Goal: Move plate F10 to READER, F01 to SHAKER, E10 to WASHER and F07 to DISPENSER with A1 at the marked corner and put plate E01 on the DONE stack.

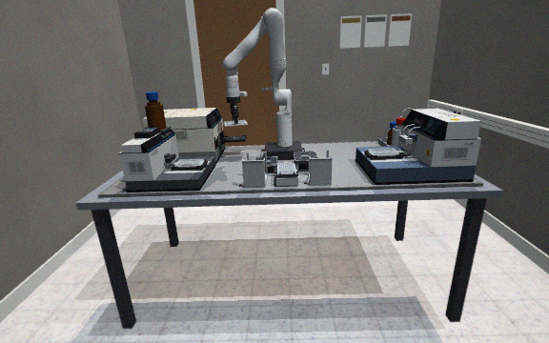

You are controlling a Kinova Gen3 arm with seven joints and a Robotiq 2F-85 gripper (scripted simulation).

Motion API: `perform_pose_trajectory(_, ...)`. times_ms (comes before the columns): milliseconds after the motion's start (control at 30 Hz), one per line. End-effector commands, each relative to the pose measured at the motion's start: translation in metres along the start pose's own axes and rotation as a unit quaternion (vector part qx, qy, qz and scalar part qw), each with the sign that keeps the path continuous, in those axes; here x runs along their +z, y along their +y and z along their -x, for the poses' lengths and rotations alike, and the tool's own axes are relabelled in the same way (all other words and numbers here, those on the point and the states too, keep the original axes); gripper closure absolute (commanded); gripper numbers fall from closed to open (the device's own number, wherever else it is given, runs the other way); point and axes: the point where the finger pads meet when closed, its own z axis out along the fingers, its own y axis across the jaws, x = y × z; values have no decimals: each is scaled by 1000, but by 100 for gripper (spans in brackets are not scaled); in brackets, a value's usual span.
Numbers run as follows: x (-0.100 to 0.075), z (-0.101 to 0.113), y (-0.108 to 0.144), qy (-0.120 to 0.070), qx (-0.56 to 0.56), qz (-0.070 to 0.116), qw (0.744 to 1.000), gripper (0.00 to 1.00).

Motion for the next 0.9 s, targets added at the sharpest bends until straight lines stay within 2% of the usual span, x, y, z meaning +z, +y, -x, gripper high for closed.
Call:
perform_pose_trajectory(0,0,1,16,-4,-27,-1,1000,6)
perform_pose_trajectory(867,0,-6,88,1,-121,2,993,6)
